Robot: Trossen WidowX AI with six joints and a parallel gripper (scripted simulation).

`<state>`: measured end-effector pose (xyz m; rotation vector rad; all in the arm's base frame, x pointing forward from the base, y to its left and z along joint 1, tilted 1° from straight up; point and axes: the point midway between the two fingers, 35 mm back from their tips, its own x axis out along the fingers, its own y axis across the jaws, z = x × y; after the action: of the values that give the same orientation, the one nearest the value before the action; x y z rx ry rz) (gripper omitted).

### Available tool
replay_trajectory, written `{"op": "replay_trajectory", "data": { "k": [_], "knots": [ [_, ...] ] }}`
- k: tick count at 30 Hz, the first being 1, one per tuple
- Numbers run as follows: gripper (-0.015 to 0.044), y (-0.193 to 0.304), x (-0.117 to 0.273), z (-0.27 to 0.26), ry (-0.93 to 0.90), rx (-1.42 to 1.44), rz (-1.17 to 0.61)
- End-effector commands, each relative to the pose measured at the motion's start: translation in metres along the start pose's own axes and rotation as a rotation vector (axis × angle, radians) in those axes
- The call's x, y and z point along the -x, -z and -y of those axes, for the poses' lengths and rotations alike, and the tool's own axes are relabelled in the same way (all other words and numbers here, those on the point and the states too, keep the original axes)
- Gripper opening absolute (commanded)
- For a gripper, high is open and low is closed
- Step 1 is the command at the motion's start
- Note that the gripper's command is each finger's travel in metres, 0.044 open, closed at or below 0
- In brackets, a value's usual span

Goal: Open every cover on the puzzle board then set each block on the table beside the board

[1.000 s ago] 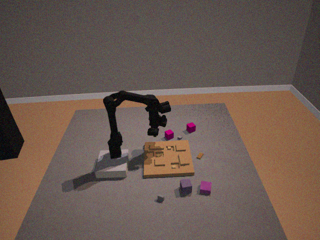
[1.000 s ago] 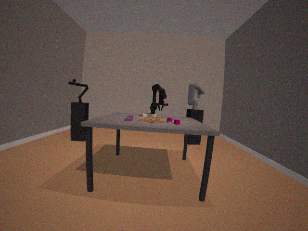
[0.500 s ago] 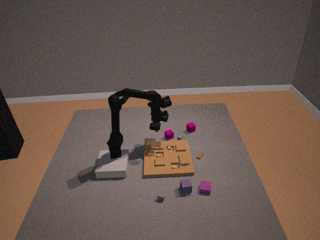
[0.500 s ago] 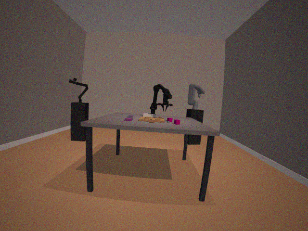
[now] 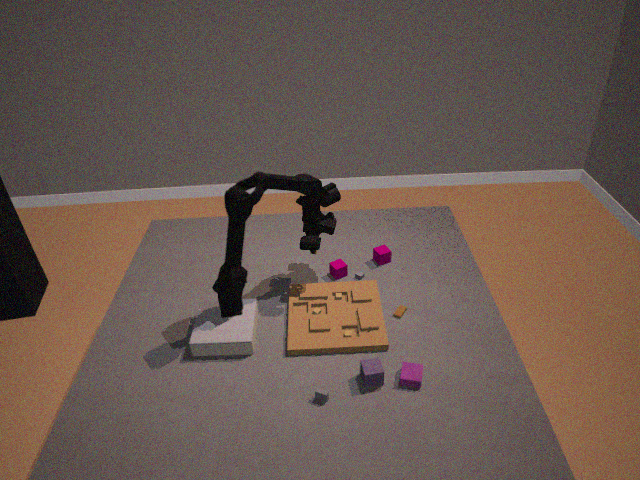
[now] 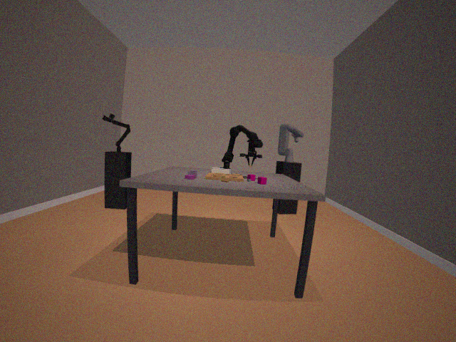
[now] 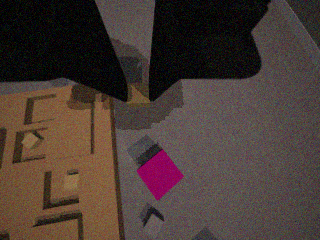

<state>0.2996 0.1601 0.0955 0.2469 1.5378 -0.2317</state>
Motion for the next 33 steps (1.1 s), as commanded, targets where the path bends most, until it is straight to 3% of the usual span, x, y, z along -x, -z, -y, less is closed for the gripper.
{"op": "replay_trajectory", "data": {
  "k": [1, 33],
  "knots": [
    [0.008, 0.003, -0.001, -0.013, -0.002, -0.003, -0.004],
    [0.008, 0.0, -0.05, -0.018, -0.002, -0.003, -0.004]
  ]
}}
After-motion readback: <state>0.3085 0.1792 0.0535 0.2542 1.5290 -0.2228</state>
